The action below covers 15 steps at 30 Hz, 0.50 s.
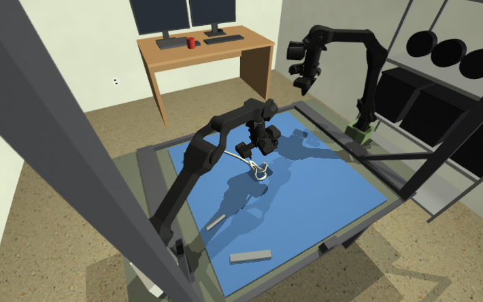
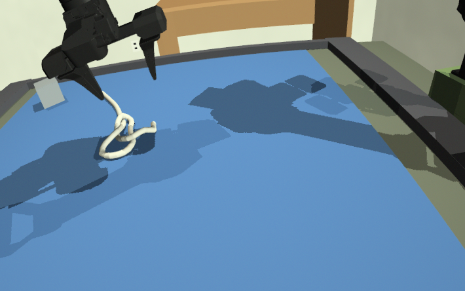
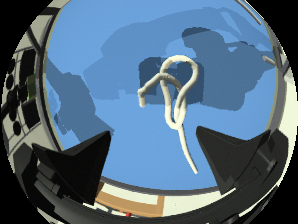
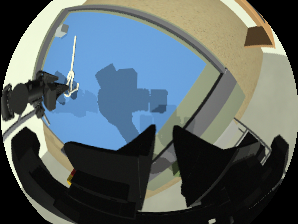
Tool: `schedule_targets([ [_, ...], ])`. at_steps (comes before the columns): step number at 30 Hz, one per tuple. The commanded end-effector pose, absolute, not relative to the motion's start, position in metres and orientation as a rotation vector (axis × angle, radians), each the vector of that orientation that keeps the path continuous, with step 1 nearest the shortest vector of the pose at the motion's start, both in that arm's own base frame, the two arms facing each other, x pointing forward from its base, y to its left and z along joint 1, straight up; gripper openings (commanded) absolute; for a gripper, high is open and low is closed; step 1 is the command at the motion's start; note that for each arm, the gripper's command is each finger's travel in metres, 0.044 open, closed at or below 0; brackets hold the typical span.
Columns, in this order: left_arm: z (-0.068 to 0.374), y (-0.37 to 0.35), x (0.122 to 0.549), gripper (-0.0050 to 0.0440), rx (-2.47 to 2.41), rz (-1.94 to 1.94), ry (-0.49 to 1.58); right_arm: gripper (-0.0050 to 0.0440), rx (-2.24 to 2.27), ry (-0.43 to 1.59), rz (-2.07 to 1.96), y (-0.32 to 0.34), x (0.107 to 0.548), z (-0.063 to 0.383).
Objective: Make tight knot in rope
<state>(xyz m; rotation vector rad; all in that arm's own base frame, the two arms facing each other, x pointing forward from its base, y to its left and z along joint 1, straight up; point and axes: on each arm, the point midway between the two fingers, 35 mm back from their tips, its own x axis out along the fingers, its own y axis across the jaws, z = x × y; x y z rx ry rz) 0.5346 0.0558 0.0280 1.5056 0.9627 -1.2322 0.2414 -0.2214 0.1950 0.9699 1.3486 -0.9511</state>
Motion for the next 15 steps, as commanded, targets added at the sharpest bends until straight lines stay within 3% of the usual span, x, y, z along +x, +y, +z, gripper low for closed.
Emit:
schedule_targets([
  [1,0.05,0.063,0.53,0.044,1.475,-1.174,0.993,0.0085,0.96,1.325,-0.951,-0.221,0.24,0.203],
  [15,0.056,0.076,0.513,0.044,1.449,-1.147,1.017,0.0085,0.96,1.325,-0.951,-0.221,0.24,0.203],
])
